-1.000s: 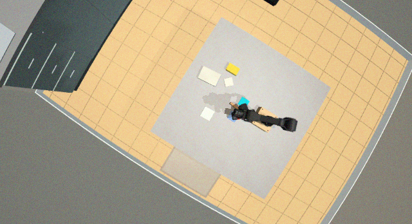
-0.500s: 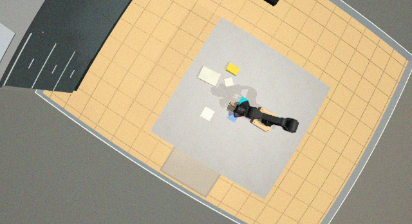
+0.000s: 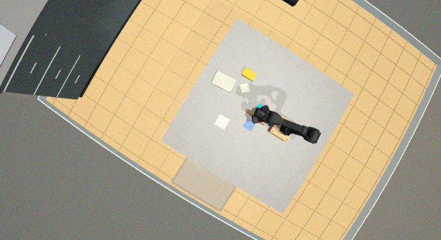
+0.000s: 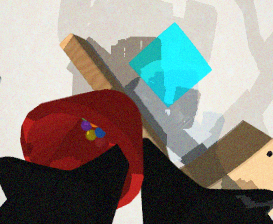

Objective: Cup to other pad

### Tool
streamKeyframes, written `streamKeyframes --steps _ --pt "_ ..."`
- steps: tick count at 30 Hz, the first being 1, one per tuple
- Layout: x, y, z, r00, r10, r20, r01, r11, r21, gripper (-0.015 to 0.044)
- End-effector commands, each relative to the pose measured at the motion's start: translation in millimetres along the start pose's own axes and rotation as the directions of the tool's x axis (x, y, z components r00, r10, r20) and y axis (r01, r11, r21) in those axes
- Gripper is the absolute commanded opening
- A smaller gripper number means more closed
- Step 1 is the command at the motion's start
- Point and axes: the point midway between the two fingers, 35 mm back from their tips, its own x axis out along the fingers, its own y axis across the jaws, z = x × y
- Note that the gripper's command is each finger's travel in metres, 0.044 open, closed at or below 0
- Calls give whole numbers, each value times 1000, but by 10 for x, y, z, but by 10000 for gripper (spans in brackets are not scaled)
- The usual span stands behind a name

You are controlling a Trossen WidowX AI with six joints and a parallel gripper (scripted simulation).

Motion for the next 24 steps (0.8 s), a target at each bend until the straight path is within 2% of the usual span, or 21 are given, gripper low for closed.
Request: streamKeyframes --steps 1,24 --pt "-1 -40 28 1000 1 -5 -1 1000 -3 0" --pt "-9 -292 266 1000 -2 -2 2 1000 -3 0"
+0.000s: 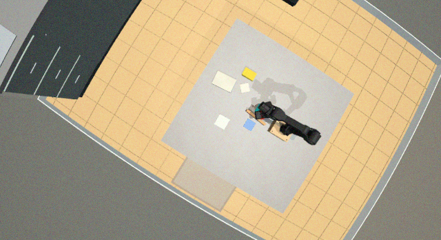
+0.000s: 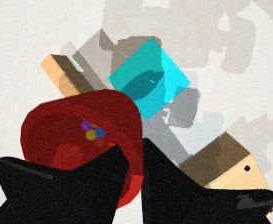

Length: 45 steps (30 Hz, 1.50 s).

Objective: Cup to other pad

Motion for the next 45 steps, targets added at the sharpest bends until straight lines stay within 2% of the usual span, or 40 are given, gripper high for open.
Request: streamKeyframes --steps 1,29,45 --pt "-1 -37 25 1000 2 -4 -2 1000 -2 0" --pt "-9 -349 274 1000 -1 -2 1 1000 -3 0" --pt "183 -361 294 1000 -1 -2 1 1000 -3 0"
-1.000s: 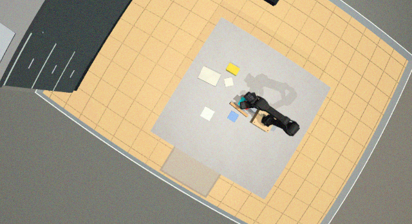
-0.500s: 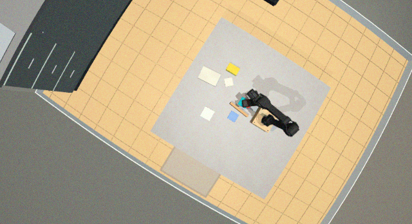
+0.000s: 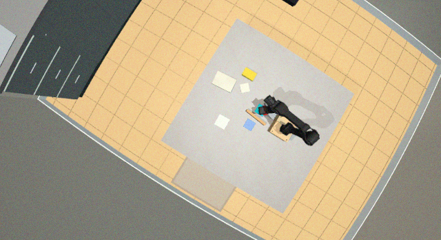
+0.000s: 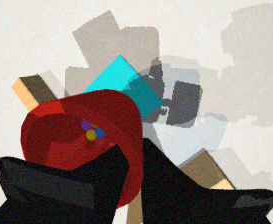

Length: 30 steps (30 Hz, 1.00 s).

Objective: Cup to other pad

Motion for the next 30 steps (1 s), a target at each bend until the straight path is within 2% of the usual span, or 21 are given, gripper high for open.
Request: streamKeyframes --steps 1,30 --pt "55 0 -3 1000 3 -4 -3 1000 -3 0" --pt "470 -39 8 1000 3 -4 -3 1000 -3 0"
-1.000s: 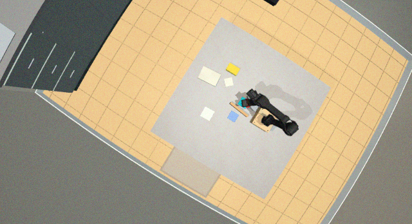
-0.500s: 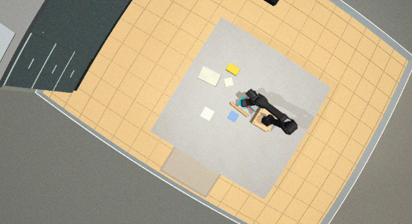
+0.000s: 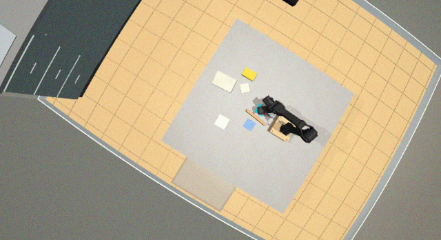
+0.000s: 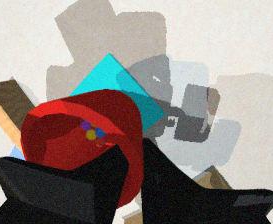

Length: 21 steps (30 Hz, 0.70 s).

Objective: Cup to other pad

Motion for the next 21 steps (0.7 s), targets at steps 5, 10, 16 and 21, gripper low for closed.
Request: streamKeyframes --steps 5,10,16,21 --pt "26 -4 -2 1000 0 -1 0 1000 0 0" --pt "26 -4 -2 1000 0 -1 0 1000 0 0" --pt "26 -4 -2 1000 0 -1 0 1000 0 53" --pt "26 -4 -2 1000 0 -1 0 1000 0 128"
